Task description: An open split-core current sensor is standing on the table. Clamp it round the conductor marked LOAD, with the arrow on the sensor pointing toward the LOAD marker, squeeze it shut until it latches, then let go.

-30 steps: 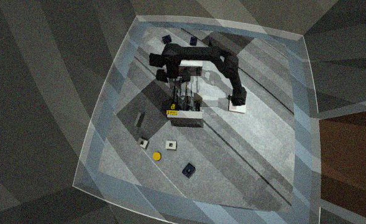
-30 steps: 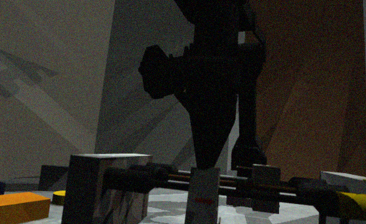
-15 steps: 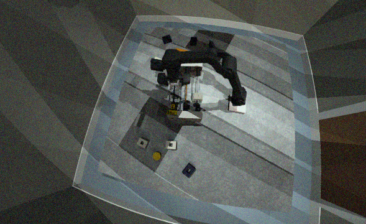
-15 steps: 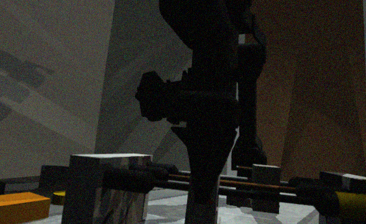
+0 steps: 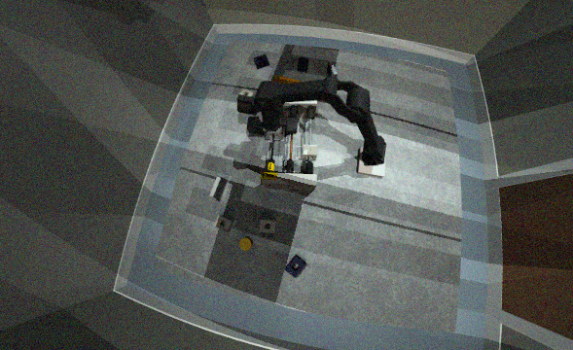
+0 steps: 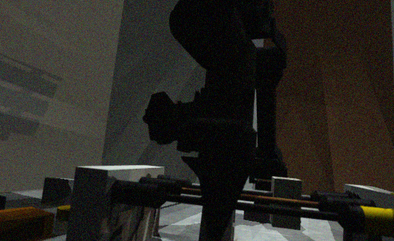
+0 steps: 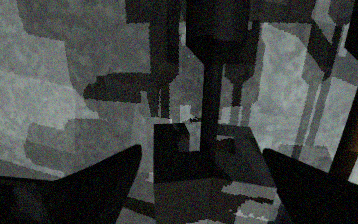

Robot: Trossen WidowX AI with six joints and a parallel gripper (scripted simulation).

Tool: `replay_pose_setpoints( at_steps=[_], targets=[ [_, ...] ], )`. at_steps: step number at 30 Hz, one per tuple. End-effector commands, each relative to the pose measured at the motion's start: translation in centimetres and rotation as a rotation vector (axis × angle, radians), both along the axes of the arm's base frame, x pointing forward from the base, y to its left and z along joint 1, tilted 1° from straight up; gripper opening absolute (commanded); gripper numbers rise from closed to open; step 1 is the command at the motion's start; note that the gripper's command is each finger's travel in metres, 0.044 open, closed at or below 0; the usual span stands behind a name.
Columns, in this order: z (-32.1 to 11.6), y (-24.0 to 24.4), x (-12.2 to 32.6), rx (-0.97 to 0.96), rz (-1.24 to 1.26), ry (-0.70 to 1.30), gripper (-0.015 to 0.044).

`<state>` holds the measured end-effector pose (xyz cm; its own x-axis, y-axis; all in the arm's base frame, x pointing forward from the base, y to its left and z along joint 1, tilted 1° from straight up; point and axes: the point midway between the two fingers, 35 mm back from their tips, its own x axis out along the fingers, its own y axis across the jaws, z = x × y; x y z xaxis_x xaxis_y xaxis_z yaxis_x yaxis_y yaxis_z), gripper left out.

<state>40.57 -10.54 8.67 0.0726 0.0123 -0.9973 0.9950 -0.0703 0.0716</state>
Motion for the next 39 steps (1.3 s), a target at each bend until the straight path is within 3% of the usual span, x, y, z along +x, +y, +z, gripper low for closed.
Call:
replay_pose_setpoints(
  at_steps=[1, 5, 7, 28, 37, 39],
  targets=[
    [-0.84, -0.03, 0.04, -0.003, -0.003, 0.004, 0.0440],
    [-1.23, -0.02, 0.05, -0.003, -0.003, 0.004, 0.0440],
    [-0.75, 0.02, 0.02, 0.000, 0.000, 0.001, 0.0387],
    [-0.75, 0.02, 0.02, 0.000, 0.000, 0.001, 0.0247],
    [-0.75, 0.02, 0.02, 0.000, 0.000, 0.001, 0.0011],
    [-0.75, 0.02, 0.02, 0.000, 0.000, 0.001, 0.0000]
  ],
)
